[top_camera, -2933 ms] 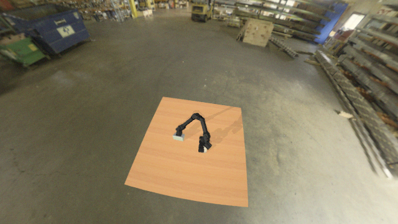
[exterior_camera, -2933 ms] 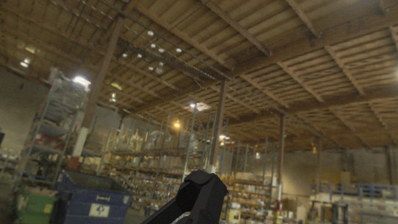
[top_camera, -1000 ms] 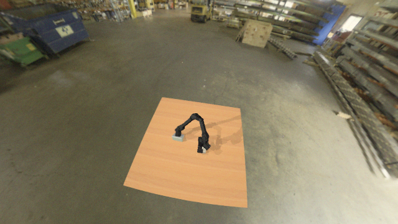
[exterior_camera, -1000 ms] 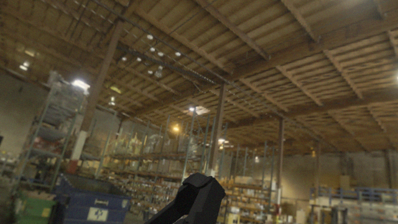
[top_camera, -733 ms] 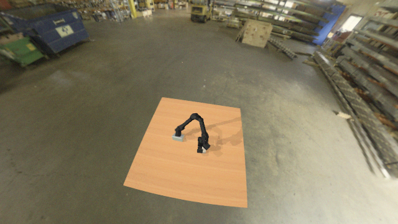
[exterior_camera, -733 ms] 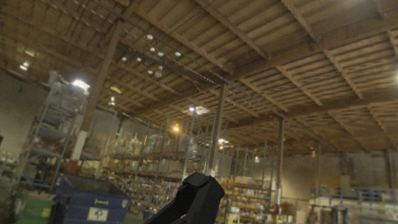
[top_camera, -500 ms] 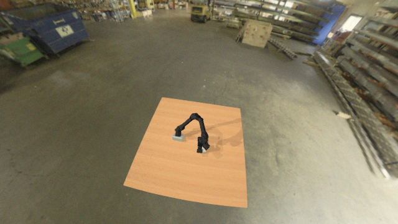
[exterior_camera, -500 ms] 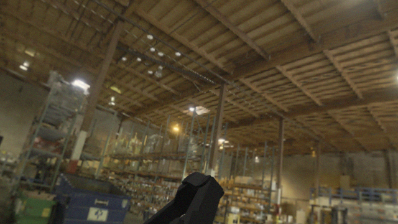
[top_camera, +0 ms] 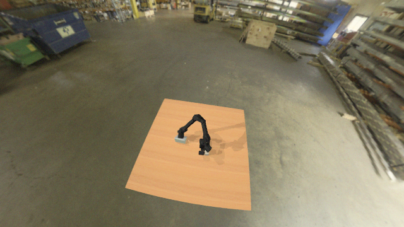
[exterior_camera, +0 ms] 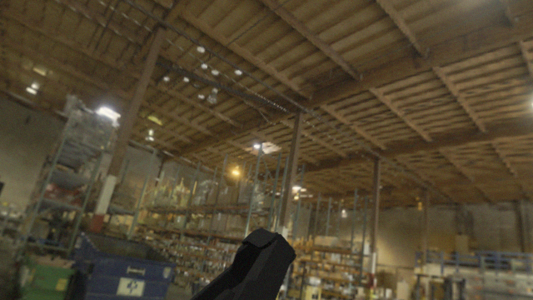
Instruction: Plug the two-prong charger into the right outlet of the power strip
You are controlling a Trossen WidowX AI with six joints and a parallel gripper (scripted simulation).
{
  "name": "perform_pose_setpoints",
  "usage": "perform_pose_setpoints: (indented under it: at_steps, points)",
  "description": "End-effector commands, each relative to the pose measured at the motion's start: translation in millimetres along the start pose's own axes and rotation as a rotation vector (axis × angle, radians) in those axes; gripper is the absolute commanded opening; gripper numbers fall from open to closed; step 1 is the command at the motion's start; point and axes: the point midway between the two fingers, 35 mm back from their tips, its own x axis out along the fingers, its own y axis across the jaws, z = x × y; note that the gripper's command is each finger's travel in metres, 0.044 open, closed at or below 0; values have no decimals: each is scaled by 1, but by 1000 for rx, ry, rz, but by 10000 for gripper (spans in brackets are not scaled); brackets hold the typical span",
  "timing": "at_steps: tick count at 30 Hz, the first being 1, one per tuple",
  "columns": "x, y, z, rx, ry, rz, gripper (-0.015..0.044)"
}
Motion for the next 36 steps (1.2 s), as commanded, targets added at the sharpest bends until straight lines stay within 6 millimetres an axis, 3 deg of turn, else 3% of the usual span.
perform_pose_setpoints:
  at_steps: [1, 32, 34, 36]
  points:
    - [-1, -1, -6, -4, -3, -6, 440]
    - [3, 0, -47, -3, -3, -5, 440]
    - [-2, 0, -41, -7, -55, 13, 440]
    - [-20, -1, -36, -36, -213, 35, 440]
